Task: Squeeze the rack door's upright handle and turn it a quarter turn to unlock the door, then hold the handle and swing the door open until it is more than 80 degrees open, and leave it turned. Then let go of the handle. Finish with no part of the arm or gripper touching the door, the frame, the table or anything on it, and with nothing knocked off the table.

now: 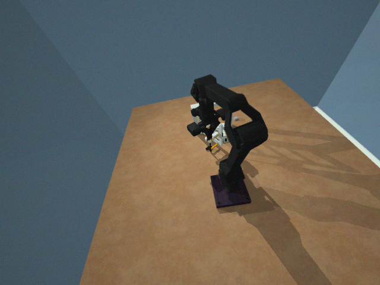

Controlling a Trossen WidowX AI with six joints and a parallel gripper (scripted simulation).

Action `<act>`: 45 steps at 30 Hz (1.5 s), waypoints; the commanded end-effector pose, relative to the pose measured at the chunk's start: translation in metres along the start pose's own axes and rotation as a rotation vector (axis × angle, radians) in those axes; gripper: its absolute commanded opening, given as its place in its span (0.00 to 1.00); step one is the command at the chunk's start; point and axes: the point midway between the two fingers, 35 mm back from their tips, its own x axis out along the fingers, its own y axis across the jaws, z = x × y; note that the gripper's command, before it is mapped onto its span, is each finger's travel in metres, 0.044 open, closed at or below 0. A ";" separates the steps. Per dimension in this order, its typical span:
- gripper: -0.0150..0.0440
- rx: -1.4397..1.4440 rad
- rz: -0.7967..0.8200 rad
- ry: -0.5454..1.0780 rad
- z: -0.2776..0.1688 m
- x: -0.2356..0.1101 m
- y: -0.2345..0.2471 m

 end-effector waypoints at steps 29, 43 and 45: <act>0.27 0.412 0.001 -0.007 0.023 0.000 0.057; 0.27 0.575 0.004 -0.007 0.038 0.000 0.079; 0.27 0.575 0.004 -0.007 0.038 0.000 0.079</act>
